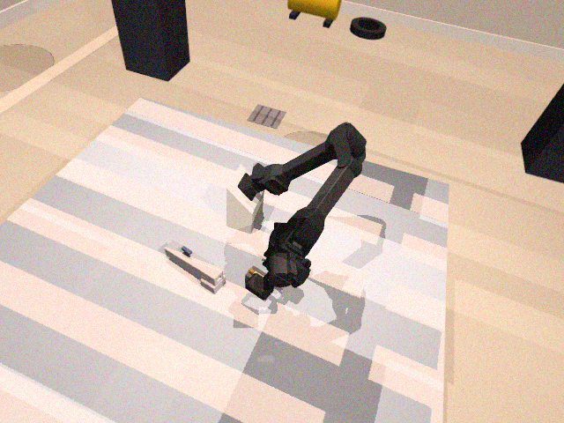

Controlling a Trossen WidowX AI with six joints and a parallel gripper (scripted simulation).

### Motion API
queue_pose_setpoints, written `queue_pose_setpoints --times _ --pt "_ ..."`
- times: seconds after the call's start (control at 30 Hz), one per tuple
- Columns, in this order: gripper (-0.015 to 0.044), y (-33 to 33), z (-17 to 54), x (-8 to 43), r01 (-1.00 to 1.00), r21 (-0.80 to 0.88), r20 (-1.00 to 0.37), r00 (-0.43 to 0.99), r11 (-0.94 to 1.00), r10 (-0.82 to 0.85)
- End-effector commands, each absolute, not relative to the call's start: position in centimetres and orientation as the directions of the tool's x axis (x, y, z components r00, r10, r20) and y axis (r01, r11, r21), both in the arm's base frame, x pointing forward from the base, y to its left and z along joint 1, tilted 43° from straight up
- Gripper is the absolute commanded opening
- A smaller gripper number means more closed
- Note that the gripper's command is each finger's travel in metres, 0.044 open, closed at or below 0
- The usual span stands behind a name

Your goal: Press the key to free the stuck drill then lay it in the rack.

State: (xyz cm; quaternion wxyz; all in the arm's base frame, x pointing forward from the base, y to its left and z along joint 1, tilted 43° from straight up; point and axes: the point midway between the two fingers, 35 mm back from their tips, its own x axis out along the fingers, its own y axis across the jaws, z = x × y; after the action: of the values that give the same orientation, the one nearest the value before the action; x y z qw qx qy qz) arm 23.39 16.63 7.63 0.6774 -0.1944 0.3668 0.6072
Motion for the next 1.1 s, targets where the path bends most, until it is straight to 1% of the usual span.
queue_pose_setpoints --times 0.0,0.3,0.37,0.43,0.53,0.63,0.7,0.77,0.97,1.07 --pt "0.0440 15.7 9.1 23.6 -0.968 0.171 -0.727 0.000 0.182 0.686" --pt "0.0440 14.1 11.4 24.0 -0.968 0.171 -0.728 0.001 0.182 0.685" --pt "0.0440 13.7 10.9 24.4 -0.957 0.181 -0.731 0.024 0.228 0.682" --pt "0.0440 12.1 11.6 26.0 -0.924 0.188 -0.725 0.098 0.333 0.681" --pt "0.0440 9.4 12.7 28.4 -0.845 0.212 -0.714 0.209 0.491 0.668" --pt "0.0440 7.0 13.5 30.1 -0.737 0.280 -0.706 0.276 0.616 0.652" --pt "0.0440 6.4 13.6 30.4 -0.736 0.256 -0.709 0.298 0.627 0.639" --pt "0.0440 4.2 14.2 31.3 -0.711 0.208 -0.715 0.358 0.672 0.601" --pt "0.0440 0.0 15.5 33.1 -0.502 0.311 -0.701 0.452 0.807 0.551" --pt "0.0440 -3.5 16.5 34.1 -0.309 0.398 -0.691 0.519 0.864 0.504"
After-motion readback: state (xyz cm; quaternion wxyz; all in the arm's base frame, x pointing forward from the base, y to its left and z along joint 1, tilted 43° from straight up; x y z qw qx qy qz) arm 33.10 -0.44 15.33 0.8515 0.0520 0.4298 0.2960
